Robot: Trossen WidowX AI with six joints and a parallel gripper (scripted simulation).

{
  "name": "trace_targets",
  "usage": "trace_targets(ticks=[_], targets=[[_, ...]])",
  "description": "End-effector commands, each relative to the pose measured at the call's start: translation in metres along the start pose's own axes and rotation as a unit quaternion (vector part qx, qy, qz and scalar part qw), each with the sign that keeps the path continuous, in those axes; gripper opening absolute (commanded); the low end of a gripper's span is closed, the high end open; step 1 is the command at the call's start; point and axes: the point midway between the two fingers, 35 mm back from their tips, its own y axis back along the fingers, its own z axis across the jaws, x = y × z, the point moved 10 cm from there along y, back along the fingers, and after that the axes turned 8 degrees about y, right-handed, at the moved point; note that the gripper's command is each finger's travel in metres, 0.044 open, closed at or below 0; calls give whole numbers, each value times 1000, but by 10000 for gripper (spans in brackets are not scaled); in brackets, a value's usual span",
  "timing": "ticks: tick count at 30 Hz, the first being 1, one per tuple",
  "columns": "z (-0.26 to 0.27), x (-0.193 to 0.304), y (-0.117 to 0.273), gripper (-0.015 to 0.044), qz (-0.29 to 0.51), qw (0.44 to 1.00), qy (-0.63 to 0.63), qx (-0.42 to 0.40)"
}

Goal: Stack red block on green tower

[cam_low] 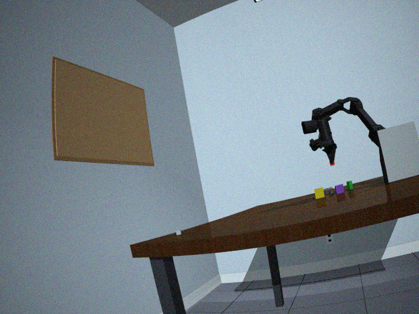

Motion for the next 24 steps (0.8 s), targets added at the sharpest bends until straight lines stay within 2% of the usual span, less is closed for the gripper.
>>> trace_targets(ticks=[1,18,24], targets=[[-13,12,-2,0,0,1000,4,4],[-56,65,-10,0,2,1000,4,10],[-55,66,-22,0,2,1000,4,9]])
